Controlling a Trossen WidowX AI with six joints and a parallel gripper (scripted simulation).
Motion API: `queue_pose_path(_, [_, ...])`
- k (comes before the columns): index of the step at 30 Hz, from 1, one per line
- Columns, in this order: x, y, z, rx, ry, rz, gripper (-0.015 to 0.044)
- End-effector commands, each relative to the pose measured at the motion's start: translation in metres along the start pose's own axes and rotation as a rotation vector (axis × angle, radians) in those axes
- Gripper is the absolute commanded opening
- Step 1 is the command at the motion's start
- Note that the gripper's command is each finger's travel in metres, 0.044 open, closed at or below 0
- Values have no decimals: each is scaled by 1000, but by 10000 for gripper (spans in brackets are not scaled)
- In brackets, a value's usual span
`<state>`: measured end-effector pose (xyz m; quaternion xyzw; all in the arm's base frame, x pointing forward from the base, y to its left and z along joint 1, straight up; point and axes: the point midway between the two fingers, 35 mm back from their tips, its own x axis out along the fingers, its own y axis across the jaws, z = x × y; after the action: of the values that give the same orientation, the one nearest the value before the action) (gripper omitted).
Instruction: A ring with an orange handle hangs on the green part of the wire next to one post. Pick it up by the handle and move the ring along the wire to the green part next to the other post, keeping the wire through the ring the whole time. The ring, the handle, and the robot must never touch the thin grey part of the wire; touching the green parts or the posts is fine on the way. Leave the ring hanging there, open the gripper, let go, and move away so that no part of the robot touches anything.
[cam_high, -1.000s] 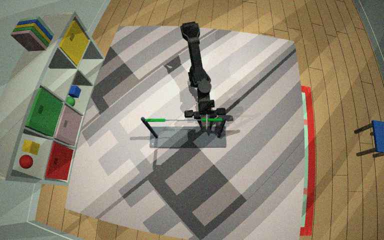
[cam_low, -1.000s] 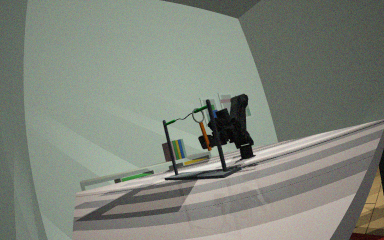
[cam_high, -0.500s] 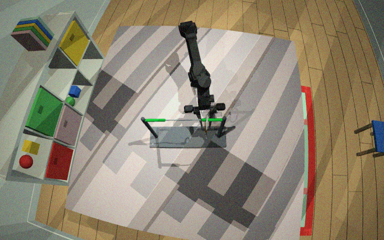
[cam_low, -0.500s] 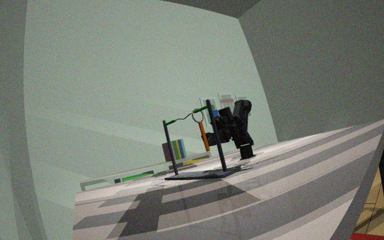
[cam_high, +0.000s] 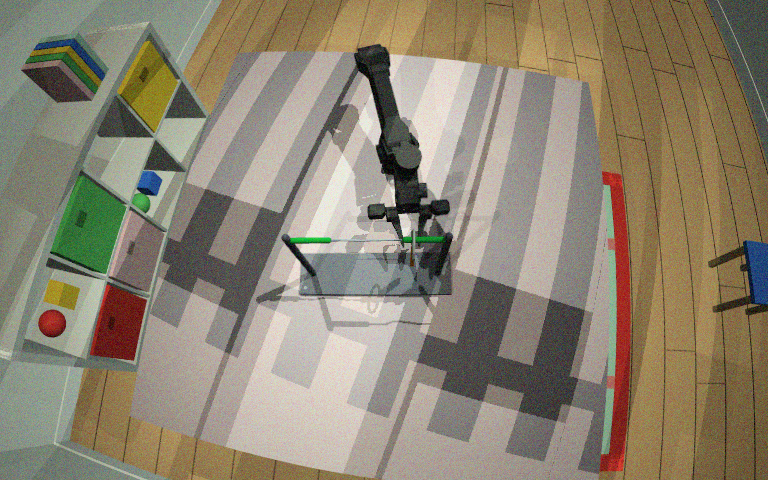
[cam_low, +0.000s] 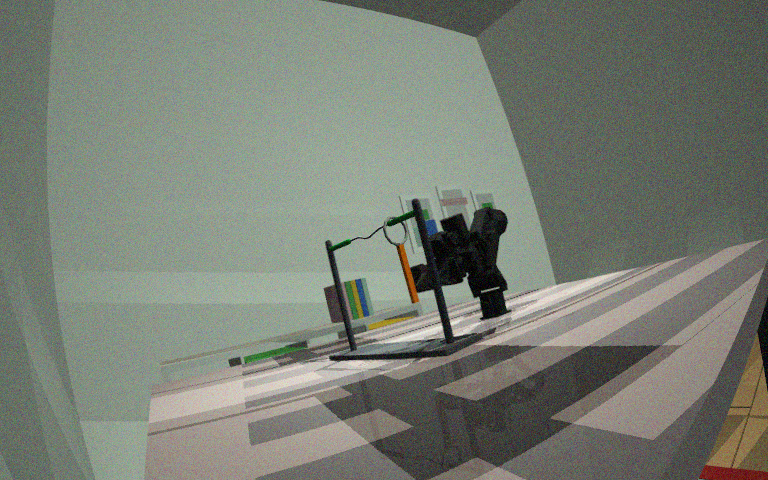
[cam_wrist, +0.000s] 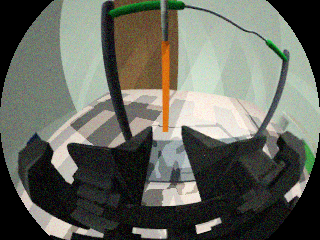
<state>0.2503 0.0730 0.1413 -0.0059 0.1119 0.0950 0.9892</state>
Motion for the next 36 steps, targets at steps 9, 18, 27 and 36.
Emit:
queue_pose_path(9, [-1,-1,0,4,-2,-6,160])
queue_pose_path(18, [-2,0,0,1,-3,0,186])
queue_pose_path(27, [-41,0,1,1,0,0,423])
queue_pose_path(36, [-52,-2,-2,1,1,0,440])
